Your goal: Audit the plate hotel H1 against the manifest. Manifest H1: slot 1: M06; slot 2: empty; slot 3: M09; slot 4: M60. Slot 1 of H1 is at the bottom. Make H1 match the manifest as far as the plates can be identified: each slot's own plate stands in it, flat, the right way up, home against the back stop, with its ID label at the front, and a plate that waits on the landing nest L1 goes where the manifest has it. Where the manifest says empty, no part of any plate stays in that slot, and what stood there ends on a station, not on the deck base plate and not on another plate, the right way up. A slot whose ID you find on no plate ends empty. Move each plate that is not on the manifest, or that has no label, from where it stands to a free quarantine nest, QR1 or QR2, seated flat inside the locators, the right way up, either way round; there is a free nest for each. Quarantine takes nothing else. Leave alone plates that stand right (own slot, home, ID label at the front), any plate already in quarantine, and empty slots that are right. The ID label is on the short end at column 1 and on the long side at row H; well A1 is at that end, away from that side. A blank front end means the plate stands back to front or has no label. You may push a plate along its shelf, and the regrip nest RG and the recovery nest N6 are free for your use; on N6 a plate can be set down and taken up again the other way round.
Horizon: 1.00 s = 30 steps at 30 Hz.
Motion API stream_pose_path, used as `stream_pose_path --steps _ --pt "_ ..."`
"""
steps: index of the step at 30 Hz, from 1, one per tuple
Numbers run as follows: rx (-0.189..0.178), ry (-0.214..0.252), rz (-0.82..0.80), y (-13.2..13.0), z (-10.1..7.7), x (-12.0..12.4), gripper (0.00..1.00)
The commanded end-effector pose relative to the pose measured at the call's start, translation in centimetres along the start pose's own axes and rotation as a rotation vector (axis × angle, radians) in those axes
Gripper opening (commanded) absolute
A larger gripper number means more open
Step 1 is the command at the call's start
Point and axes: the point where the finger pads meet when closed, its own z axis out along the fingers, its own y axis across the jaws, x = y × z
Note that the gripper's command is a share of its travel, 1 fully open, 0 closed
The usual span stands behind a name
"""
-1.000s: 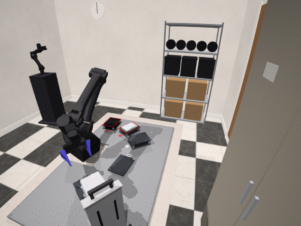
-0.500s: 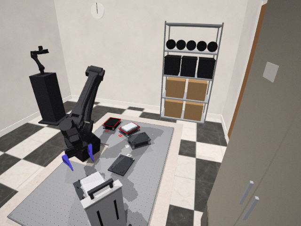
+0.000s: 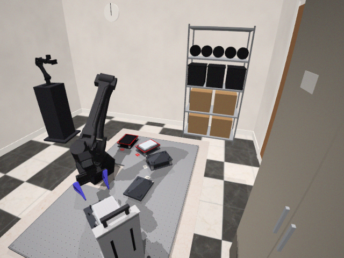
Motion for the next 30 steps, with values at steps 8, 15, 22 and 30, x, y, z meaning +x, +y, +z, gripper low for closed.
stream_pose_path --steps 8,15,22,30 --pt "0.008 -0.043 -0.026 -0.5 0.4 -2.4 1.00" --pt "0.008 -0.043 -0.026 -0.5 0.4 -2.4 1.00" --pt "0.008 -0.043 -0.026 -0.5 0.4 -2.4 1.00" --pt "0.008 -0.043 -0.026 -0.5 0.4 -2.4 1.00"
